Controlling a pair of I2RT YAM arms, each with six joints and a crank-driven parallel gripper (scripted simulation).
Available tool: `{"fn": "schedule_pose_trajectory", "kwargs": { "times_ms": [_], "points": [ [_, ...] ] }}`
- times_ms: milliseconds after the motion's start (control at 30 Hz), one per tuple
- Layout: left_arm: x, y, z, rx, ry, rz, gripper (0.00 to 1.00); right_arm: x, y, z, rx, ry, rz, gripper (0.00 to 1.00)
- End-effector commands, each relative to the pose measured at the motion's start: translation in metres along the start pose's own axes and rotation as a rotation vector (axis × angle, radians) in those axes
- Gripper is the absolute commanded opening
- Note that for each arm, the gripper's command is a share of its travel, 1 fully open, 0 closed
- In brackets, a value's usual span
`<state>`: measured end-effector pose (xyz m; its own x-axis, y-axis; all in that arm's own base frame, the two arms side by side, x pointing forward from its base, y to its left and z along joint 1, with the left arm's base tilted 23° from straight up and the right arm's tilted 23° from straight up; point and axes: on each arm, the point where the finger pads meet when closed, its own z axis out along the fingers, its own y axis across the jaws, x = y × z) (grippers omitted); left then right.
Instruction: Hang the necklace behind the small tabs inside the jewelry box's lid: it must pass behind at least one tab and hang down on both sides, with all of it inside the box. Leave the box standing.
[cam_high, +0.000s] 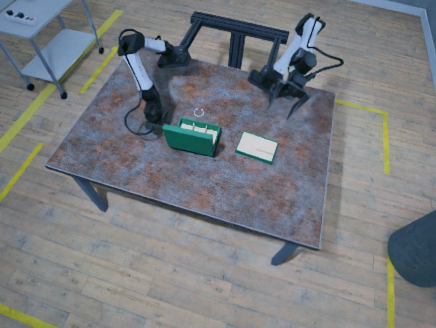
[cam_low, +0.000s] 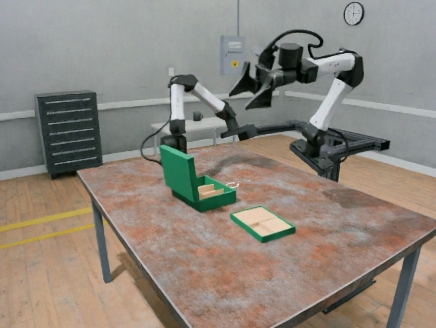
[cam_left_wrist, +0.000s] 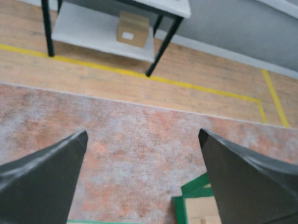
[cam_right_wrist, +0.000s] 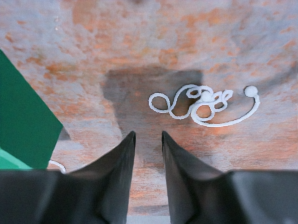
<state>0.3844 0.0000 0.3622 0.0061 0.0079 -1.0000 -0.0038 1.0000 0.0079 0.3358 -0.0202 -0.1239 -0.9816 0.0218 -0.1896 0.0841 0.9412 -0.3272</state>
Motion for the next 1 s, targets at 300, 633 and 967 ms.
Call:
{"fn": "schedule_pose_trajectory", "kwargs": {
  "times_ms": [300,633,967],
  "points": [
    [-0.040,-0.004,-0.003,0.024,-0.105,0.017,1.00,-0.021,-0.002,0.011,0.006,-0.058,0.011,0.25],
    [-0.040,-0.004,-0.003,0.024,-0.105,0.017,1.00,-0.022,-0.003,0.021,0.014,-0.062,0.012,0.25],
    [-0.040,-0.004,-0.003,0.024,-0.105,0.017,1.00,-0.023,-0.004,0.029,0.016,-0.067,0.013,0.25]
  ]
}}
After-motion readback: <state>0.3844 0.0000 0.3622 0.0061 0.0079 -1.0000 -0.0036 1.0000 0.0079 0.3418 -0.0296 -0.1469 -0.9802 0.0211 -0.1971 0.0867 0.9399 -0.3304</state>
